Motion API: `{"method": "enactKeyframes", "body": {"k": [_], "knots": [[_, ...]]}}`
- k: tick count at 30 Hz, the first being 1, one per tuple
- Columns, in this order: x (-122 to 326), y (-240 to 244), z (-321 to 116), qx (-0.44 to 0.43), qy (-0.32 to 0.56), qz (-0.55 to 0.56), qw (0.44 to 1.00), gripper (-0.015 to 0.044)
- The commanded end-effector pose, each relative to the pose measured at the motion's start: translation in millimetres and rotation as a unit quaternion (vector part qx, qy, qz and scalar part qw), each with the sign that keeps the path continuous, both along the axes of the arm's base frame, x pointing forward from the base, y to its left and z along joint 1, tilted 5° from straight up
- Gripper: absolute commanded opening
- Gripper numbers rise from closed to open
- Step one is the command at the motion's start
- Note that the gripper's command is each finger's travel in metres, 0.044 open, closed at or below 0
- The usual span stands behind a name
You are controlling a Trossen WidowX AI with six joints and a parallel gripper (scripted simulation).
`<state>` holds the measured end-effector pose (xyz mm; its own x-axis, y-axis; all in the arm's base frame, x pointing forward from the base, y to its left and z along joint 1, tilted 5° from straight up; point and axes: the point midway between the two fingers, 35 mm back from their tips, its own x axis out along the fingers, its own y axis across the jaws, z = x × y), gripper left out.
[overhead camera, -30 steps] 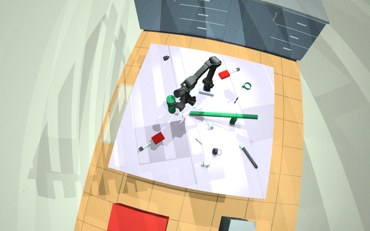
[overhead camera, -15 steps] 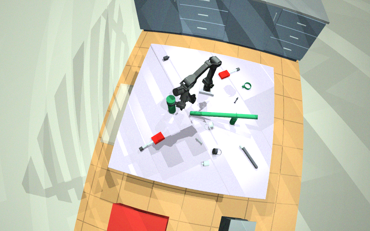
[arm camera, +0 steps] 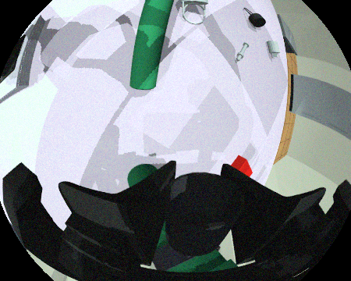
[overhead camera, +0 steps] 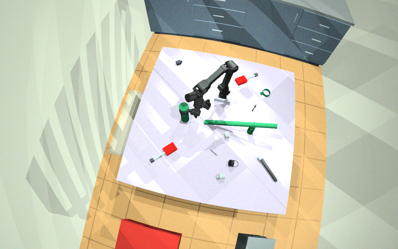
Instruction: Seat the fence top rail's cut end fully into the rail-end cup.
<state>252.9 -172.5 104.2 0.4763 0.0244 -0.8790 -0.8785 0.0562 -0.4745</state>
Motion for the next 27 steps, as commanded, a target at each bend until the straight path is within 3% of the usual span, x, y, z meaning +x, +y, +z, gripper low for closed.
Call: {"method": "enactKeyframes", "body": {"k": [1, 27], "knots": [[-3.4, -0.7, 0.7, 0.0, 0.0, 0.01, 1.0, 0.0], [-1.0, 0.0, 0.4, 0.001, 0.0, 0.001, 1.0, 0.0]]}}
